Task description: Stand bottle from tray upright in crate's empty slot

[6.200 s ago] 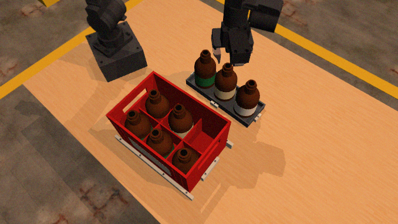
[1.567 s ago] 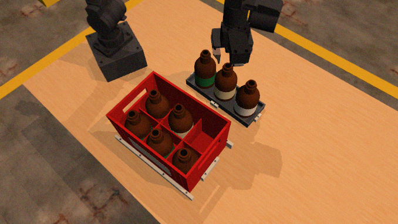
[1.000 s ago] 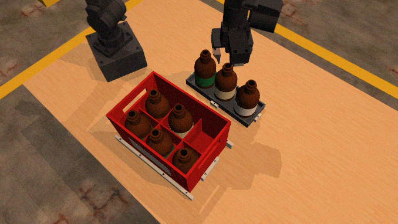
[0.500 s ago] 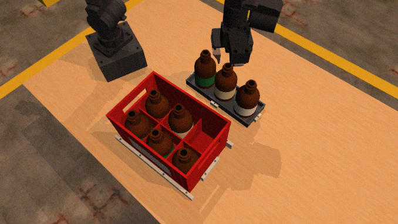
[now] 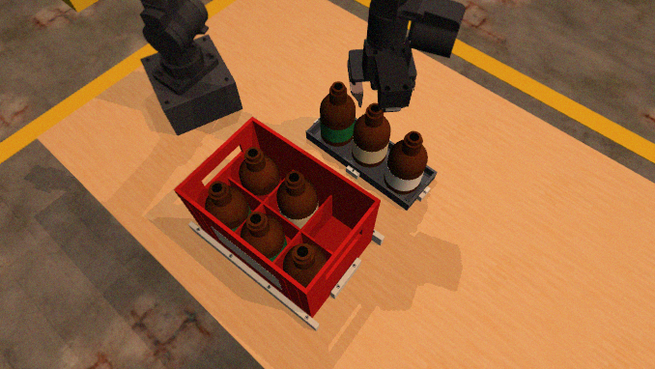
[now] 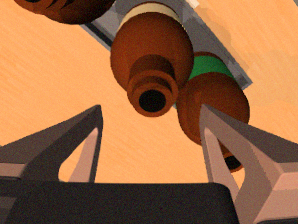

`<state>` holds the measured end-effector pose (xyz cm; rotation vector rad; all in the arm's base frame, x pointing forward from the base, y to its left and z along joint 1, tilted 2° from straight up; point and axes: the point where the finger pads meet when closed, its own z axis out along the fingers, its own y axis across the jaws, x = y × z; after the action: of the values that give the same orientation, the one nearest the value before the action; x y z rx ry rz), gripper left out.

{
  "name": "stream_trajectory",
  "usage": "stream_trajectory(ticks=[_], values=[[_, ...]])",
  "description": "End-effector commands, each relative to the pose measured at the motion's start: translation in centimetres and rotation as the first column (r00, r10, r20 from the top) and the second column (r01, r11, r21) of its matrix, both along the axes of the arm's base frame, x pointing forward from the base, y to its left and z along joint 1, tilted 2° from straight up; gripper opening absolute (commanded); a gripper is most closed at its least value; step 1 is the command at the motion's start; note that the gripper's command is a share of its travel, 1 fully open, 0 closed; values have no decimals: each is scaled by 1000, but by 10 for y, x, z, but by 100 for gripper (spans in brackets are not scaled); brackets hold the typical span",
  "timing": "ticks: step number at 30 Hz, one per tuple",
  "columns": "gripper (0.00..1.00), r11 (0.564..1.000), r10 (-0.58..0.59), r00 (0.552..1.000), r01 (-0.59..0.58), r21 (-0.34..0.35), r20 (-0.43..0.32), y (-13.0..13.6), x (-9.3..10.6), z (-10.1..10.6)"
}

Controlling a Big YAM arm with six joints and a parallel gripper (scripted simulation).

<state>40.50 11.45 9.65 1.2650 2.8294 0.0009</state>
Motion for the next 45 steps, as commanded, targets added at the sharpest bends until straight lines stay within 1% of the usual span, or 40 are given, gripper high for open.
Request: stream_trajectory(ticks=[1,4,7,9,10,12,14,15,16,17,18,20,22,25,26,27,29,31,32,35,39,42,45], values=[[61,1000,-3,1000,3,1,8,-7,5,-4],[61,1000,-3,1000,3,-1,2,-7,5,-10],[61,1000,-3,1000,3,3,14,-7,5,-8],[61,1000,-3,1000,3,2,14,-6,8,-11],[61,1000,-3,1000,3,0,4,-7,6,-16],[61,1000,-3,1000,3,0,3,-7,5,-19],[61,1000,-3,1000,3,0,3,-7,5,-19],[61,1000,-3,999,3,8,34,-7,6,-7],[61,1000,-3,1000,3,6,28,-7,6,-11],[61,1000,-3,1000,3,7,29,-6,11,-12],[61,1000,-3,1000,3,2,12,-7,7,-20],[61,1000,-3,1000,3,-1,0,-7,5,-27],[61,1000,-3,1000,3,-1,1,-7,5,-29],[61,1000,-3,1000,3,4,18,-7,6,-25],[61,1000,-3,1000,3,6,27,-6,11,-22],[61,1000,-3,1000,3,6,25,-5,12,-24],[61,1000,-3,1000,3,0,5,-7,6,-33],[61,1000,-3,1000,3,0,5,-7,6,-33],[61,1000,-3,1000,3,4,20,-7,6,-27],[61,1000,-3,1000,3,5,24,-6,10,-27],[61,1000,-3,1000,3,0,4,-8,5,-34],[61,1000,-3,1000,3,4,19,-6,10,-30],[61,1000,-3,1000,3,5,22,-6,10,-28]])
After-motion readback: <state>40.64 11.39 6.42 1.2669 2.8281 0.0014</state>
